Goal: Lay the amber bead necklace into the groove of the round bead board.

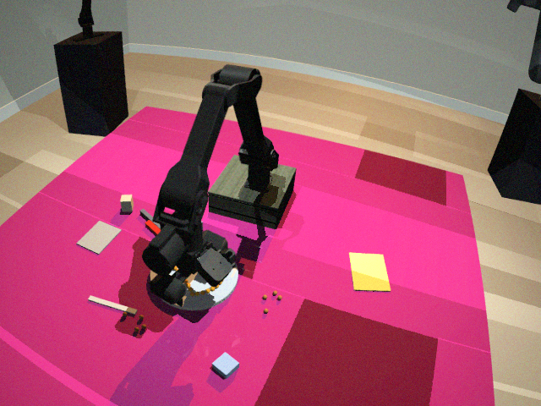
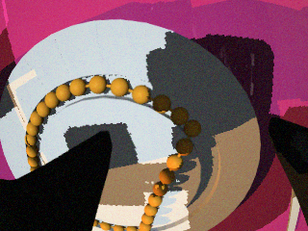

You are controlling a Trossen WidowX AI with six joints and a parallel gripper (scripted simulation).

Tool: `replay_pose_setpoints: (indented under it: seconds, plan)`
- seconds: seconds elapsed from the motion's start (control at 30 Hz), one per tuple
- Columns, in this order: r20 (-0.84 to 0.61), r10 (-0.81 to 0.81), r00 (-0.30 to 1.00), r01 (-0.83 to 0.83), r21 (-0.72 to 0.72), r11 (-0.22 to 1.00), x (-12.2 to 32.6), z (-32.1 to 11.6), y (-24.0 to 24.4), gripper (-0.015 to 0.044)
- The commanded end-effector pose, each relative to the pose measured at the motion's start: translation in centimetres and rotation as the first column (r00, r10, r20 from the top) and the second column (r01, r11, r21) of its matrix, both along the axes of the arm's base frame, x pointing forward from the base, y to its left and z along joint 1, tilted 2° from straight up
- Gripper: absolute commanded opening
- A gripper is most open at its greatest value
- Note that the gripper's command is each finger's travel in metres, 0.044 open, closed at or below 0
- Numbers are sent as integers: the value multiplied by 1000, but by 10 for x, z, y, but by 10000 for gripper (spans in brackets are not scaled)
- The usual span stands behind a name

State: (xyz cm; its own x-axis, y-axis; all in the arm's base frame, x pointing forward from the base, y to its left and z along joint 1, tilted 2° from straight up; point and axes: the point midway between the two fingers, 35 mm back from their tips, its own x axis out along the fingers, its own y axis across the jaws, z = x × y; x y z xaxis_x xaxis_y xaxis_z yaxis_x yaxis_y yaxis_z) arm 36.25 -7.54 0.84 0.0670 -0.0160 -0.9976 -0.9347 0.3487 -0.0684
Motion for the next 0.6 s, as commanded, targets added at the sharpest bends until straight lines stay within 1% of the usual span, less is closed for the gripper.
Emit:
replay_pose_setpoints:
  seconds: [0.0, 0.17, 0.2, 0.23, 0.33, 0.37, 0.4, 0.57]
  plan:
    - [0, 2, 1000, -2, -5, 1000, 0, 1, -1, 440]
    - [0, 2, 1000, -2, -5, 1000, 0, 1, -1, 440]
    - [0, -16, 1000, 16, -4, 1000, 0, 2, -1, 414]
    - [1, -68, 998, 68, 0, 998, -1, 5, -2, 387]
    - [2, -357, 934, 357, 20, 934, -7, 22, -6, 309]
    - [2, -437, 900, 436, 26, 899, -9, 27, -7, 282]
    - [1, -483, 876, 483, 29, 875, -10, 31, -8, 256]
    - [1, -498, 867, 498, 31, 867, -10, 32, -8, 125]
